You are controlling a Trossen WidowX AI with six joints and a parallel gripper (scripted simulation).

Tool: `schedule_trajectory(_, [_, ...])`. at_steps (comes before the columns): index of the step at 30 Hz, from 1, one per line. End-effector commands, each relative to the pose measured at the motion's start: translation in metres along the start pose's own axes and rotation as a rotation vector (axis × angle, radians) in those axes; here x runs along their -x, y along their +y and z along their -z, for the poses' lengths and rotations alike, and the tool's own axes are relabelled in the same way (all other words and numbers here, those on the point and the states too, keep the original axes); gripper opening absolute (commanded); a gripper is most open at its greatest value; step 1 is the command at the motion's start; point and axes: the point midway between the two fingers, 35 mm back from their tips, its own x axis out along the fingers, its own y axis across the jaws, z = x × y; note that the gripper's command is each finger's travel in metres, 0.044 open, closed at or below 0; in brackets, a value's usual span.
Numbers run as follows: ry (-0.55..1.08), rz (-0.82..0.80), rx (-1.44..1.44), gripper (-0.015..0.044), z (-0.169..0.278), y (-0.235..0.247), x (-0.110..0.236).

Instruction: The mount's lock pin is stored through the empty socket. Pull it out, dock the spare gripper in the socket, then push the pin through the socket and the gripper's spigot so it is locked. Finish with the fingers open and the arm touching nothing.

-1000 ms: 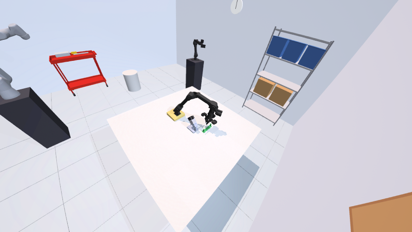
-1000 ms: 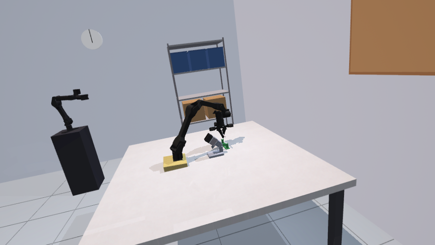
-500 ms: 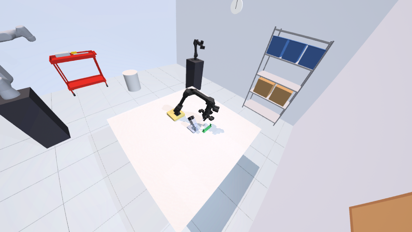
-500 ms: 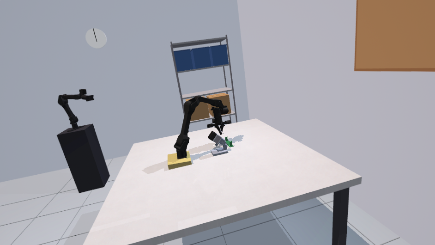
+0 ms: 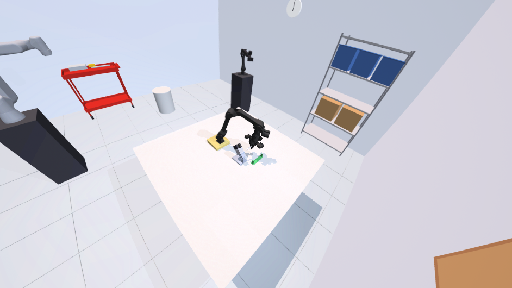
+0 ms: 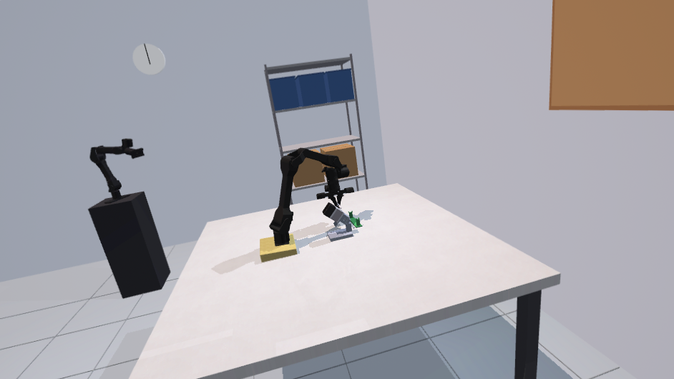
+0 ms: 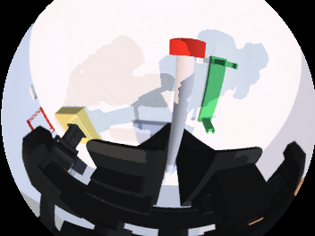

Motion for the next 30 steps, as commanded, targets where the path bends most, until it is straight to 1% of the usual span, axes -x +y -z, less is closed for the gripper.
schedule_trajectory(1, [0.002, -0.010, 0.000, 0.0000, -0.003, 0.002, -0.015])
schedule_trajectory(6, [0.001, -0.011, -0.001, 0.0000, -0.008, 0.003, -0.036])
schedule_trajectory(10, [0.001, -0.005, -0.004, 0.0000, -0.009, 0.004, -0.042])
schedule_trajectory(30, [-0.001, -0.007, -0.004, 0.0000, 0.004, 0.003, -0.041])
